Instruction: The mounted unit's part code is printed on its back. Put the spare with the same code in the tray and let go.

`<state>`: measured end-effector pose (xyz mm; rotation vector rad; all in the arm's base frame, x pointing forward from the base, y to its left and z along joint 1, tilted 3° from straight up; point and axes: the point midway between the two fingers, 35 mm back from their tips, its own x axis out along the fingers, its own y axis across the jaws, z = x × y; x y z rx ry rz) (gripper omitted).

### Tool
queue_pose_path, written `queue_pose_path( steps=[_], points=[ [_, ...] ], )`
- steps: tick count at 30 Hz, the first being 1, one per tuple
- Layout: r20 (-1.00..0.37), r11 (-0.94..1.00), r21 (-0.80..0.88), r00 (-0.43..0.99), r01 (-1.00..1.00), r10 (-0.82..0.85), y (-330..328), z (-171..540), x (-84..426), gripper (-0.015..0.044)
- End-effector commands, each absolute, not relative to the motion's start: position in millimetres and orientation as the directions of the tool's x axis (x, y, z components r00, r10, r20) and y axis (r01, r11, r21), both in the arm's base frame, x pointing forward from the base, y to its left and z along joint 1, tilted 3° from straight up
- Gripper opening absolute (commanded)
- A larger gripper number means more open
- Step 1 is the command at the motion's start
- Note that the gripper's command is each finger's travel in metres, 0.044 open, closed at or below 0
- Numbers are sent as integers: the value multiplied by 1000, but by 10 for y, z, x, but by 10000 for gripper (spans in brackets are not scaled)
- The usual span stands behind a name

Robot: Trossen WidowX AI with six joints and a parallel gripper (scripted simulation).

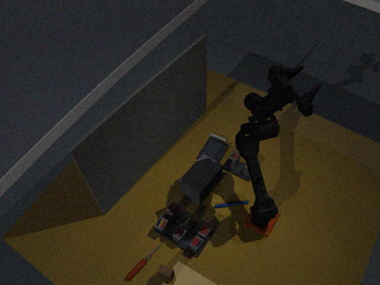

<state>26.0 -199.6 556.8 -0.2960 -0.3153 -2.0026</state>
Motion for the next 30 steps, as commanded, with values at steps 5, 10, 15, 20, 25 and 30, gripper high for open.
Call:
queue_pose_path(
  steps=[5,10,15,20,25,30],
  points=[
    [343,-425,91,-430,900,-835,-1996,5568,260,440],
    [407,-470,146,-486,870,-773,-1825,5749,-36,440],
    [496,-578,215,-598,787,-629,-1446,6029,-499,440],
    [568,-699,286,-704,655,-427,-905,6267,-905,440],
    [614,-797,371,-769,477,-175,-210,6427,-1179,440],
    [625,-846,463,-774,266,99,554,6486,-1258,440]
  ],
)
